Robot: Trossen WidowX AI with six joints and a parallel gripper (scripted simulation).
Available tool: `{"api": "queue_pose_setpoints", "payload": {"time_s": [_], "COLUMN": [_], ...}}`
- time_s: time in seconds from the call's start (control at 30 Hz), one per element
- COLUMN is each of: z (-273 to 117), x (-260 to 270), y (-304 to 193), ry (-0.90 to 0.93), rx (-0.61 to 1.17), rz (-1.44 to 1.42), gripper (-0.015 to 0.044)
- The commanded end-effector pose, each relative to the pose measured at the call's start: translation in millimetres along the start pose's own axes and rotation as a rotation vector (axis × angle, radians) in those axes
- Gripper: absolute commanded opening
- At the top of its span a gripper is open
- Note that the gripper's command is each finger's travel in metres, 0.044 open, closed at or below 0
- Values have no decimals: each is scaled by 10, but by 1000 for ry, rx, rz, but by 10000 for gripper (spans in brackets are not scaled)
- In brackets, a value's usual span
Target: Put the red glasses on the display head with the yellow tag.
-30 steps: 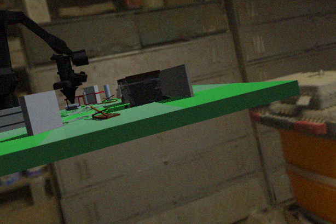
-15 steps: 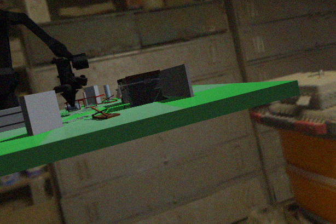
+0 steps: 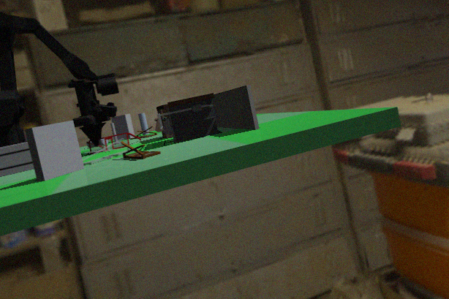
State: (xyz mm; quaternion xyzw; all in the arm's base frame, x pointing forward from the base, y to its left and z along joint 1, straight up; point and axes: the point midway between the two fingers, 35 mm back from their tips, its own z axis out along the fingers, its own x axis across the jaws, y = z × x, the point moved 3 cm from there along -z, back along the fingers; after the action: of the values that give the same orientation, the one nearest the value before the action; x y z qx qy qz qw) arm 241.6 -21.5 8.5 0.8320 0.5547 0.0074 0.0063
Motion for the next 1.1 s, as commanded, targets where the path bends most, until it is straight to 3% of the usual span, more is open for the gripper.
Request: {"api": "queue_pose_setpoints", "payload": {"time_s": [0.0,0.83,1.07], "z": [-5,-87,-552], "x": [1,111,0], "y": [2,-9,-5], "ry": [0,-2,-3], "rx": [0,0,0], "rz": [0,-4,-5], "gripper": [107,107,107]}}
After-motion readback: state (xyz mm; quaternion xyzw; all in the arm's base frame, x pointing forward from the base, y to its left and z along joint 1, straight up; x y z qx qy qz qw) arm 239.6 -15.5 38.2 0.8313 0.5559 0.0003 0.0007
